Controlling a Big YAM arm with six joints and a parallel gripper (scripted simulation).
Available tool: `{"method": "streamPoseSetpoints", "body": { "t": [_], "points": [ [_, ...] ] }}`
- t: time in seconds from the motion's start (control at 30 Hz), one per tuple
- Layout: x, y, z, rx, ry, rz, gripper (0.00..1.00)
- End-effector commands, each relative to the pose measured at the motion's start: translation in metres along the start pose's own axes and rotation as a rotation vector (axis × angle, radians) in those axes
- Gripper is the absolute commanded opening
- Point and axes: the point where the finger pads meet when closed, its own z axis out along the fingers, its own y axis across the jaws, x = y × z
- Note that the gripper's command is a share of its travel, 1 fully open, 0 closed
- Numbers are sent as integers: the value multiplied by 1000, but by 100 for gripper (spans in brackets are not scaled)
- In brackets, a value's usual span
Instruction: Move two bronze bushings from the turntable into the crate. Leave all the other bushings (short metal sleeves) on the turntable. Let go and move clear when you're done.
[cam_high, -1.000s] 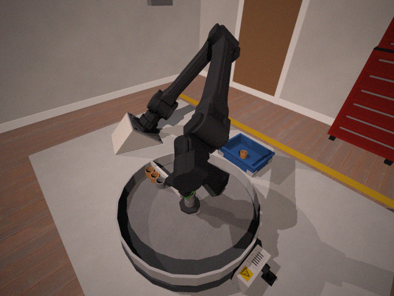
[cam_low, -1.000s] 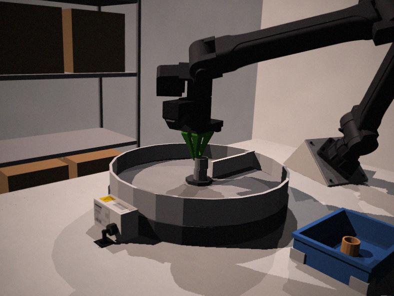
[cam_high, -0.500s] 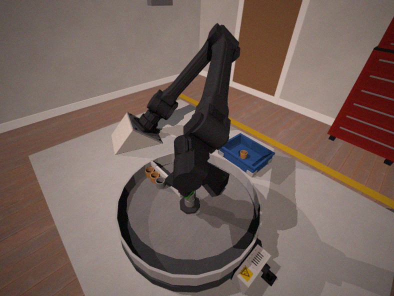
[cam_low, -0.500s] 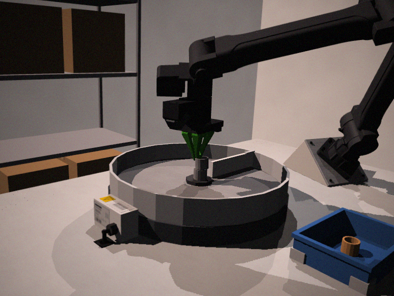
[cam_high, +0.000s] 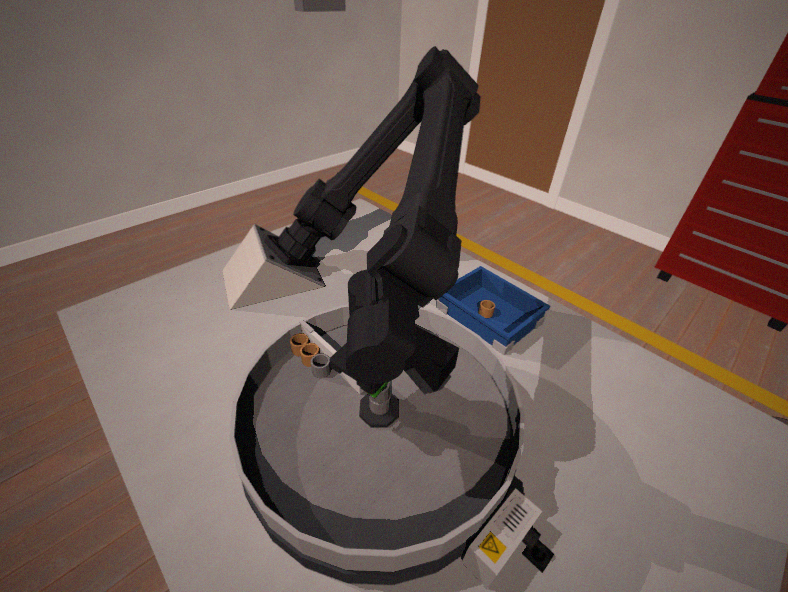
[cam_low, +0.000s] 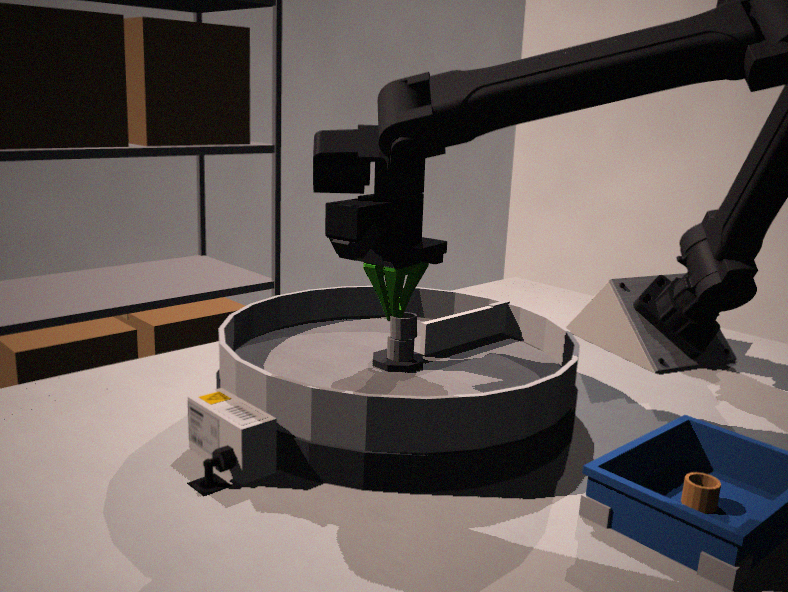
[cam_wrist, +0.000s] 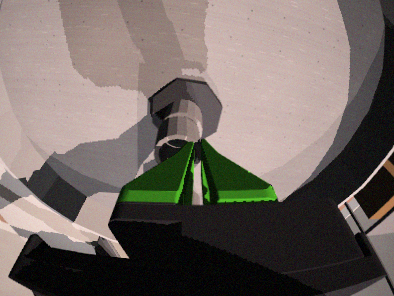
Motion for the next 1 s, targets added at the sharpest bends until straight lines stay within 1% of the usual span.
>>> {"method": "streamPoseSetpoints", "body": {
  "t": [0.0,0.63,0.67,0.97],
  "points": [
    [-27,4,-23,40,-34,-39,0],
    [-27,4,-23,40,-34,-39,0],
    [-27,4,-23,40,-34,-39,14],
    [-27,2,-25,44,-37,-38,14]
  ]
}}
